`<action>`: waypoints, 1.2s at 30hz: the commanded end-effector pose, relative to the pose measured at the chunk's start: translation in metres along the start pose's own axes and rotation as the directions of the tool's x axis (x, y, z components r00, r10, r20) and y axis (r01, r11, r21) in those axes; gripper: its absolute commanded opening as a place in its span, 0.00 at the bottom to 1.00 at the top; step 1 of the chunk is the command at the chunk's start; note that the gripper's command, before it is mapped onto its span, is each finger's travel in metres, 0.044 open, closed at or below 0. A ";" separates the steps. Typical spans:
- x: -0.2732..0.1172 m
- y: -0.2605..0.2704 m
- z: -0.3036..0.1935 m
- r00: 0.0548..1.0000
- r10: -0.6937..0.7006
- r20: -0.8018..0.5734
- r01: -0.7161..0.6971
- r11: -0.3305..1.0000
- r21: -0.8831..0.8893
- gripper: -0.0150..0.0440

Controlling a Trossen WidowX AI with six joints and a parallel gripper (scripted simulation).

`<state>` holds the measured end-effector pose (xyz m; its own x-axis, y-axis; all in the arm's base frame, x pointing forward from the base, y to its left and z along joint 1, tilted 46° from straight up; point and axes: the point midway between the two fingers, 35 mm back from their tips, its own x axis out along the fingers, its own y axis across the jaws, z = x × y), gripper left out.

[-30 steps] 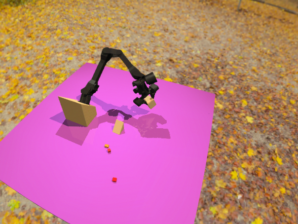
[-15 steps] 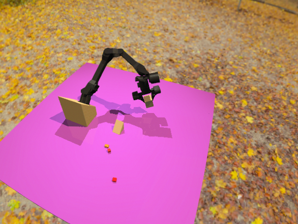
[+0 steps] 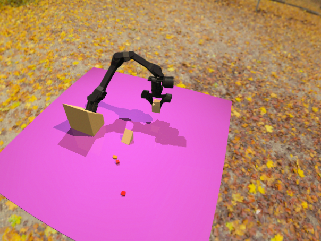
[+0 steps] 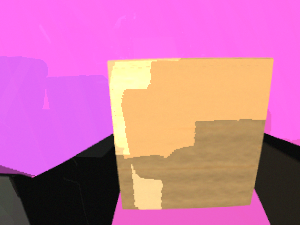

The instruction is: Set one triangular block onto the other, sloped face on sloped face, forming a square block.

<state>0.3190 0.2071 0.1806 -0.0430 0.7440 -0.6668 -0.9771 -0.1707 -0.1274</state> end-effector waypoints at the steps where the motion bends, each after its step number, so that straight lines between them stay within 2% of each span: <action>1: -0.006 0.006 0.005 0.999 0.046 -0.029 -0.041 0.990 0.131 0.25; 12: -0.007 0.006 -0.001 0.998 0.051 -0.039 -0.044 0.987 0.156 0.25; 36: -0.030 0.002 -0.112 0.992 0.044 -0.116 -0.023 0.983 0.180 0.25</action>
<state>0.3405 0.1282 0.1296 -0.0598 0.6660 -0.7435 -0.9973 -0.0712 0.0164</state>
